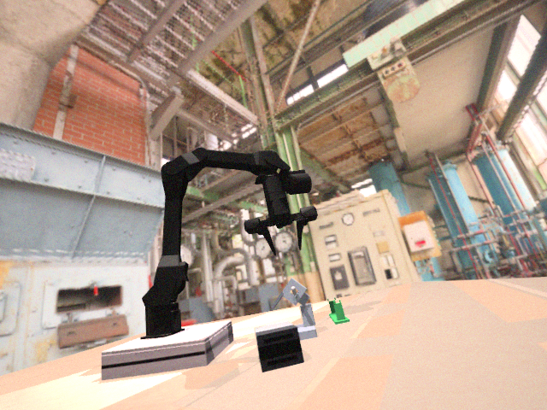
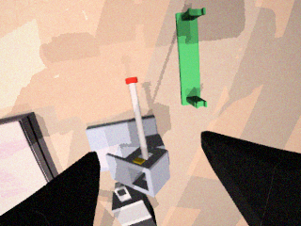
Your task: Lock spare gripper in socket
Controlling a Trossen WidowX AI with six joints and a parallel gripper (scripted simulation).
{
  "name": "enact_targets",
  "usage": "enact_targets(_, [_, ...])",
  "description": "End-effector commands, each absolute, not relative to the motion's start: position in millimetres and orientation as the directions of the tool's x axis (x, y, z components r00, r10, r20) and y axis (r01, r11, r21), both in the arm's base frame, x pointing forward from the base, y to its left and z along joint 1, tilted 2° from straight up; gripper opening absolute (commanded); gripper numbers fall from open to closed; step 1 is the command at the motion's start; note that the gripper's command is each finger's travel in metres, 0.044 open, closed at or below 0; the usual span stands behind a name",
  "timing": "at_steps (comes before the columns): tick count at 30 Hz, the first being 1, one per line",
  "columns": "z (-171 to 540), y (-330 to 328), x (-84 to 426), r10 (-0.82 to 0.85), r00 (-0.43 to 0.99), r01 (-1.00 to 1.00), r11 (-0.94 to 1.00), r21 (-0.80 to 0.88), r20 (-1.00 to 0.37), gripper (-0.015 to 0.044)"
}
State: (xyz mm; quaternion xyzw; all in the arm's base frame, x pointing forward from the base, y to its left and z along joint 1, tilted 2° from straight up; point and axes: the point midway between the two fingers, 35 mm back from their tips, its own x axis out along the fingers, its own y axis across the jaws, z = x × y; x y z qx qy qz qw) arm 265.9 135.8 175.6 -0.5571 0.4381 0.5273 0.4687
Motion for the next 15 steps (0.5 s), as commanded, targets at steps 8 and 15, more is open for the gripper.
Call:
enact_targets(8, [112, 142, 266, -0.008, 0.046, -0.982, -0.185, -0.044, -0.999, 0.0300])
enact_targets(15, [100, 143, 266, -0.008, 0.046, -0.982, -0.185, -0.043, -0.999, 0.0300])
